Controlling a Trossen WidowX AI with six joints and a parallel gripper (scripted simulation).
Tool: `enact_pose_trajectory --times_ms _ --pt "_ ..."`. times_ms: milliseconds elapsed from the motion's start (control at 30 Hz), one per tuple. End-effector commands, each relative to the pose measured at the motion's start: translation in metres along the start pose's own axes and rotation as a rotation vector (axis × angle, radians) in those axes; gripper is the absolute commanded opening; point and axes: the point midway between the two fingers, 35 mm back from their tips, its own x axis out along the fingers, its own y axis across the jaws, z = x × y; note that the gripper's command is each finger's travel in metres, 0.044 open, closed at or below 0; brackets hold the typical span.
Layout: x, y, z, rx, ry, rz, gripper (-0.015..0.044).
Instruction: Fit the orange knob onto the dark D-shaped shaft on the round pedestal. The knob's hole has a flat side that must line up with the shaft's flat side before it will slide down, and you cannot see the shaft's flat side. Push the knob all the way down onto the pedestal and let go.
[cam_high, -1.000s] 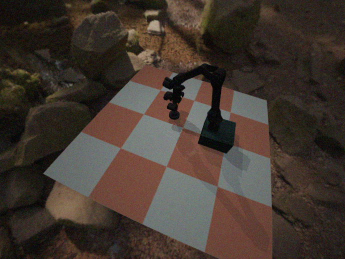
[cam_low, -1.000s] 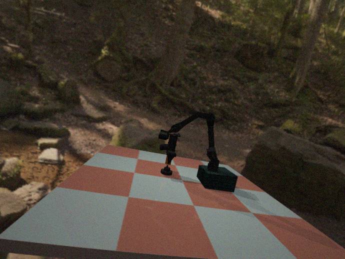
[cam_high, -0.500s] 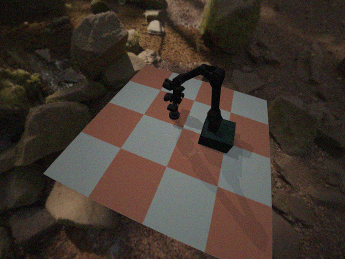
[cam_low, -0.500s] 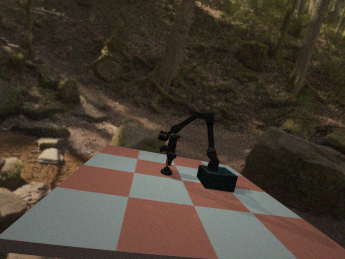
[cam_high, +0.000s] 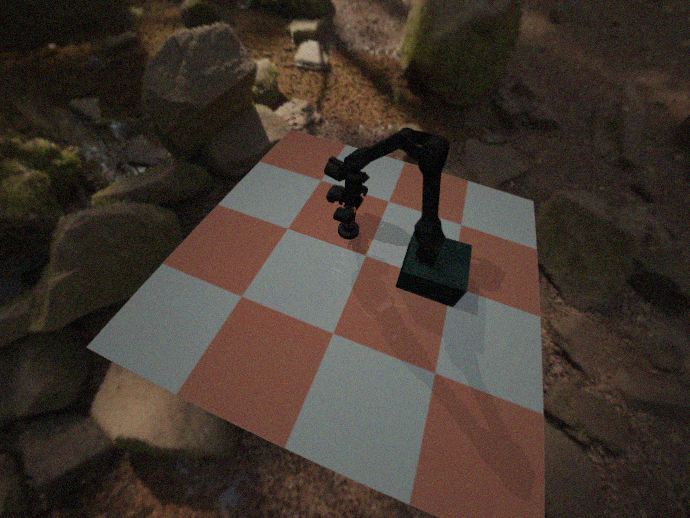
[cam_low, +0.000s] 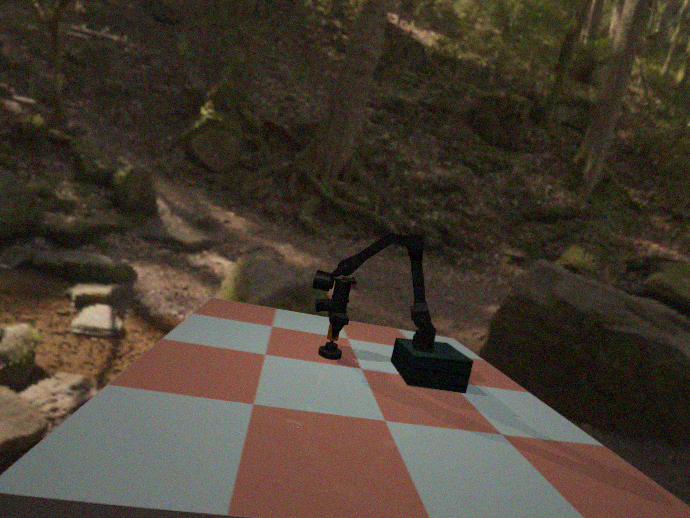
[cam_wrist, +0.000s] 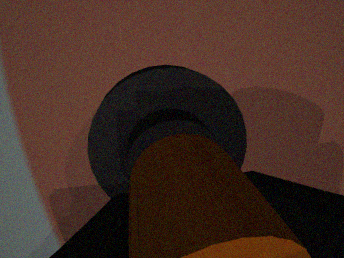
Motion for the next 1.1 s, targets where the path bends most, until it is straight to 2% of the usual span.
enact_pose_trajectory --times_ms 0,300,533,1067 --pt "-0.0005 -0.0005 0.0036 0.002 -0.012 0.000 0.0000" --pt "-0.0047 -0.0001 0.0024 -0.007 -0.012 0.000 0.0000" --pt "-0.0064 0.0008 -0.0006 -0.208 -0.012 -0.001 0.0000" --pt "-0.0001 0.0010 -0.0018 -0.208 -0.012 -0.001 0.0000"
